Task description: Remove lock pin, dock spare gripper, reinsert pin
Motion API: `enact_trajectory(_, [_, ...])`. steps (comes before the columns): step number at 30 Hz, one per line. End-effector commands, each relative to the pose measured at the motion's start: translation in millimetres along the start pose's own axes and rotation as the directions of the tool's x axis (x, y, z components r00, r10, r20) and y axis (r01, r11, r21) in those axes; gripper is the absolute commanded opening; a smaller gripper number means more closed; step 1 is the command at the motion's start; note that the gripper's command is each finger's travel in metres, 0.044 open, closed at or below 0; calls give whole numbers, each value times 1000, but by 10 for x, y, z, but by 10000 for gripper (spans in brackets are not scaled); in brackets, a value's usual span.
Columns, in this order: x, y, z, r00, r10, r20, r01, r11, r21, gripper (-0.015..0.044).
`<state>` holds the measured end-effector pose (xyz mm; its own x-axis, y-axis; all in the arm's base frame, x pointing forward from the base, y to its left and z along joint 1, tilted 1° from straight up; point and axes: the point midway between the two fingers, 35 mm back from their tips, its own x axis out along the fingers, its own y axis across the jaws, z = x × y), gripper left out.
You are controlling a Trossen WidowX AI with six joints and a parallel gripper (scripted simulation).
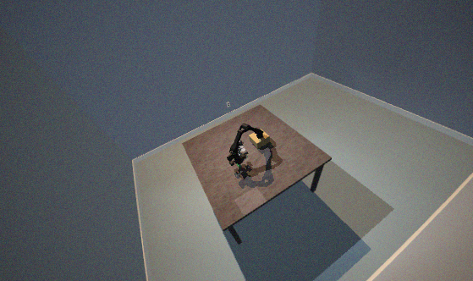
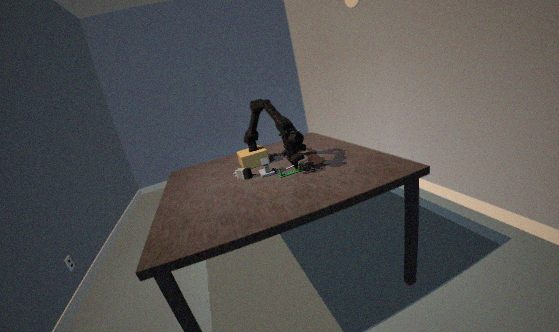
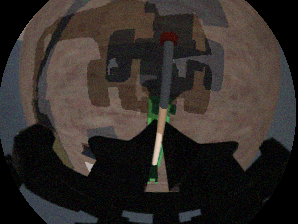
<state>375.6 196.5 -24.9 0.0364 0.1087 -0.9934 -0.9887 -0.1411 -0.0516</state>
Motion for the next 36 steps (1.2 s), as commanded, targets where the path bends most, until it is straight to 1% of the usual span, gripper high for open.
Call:
enact_trajectory(1, [-22, 0, -1, 1000, 0, -2, 0, 1000, -3, 0])
enact_trajectory(21, [-303, 88, 2, 999, 49, -16, -49, 999, 4, 0])
enact_trajectory(31, [-255, 110, -17, 998, 63, -20, -62, 998, 6, 0])
enact_trajectory(36, [-301, 72, -142, 998, 62, -21, -62, 998, 7, 0])
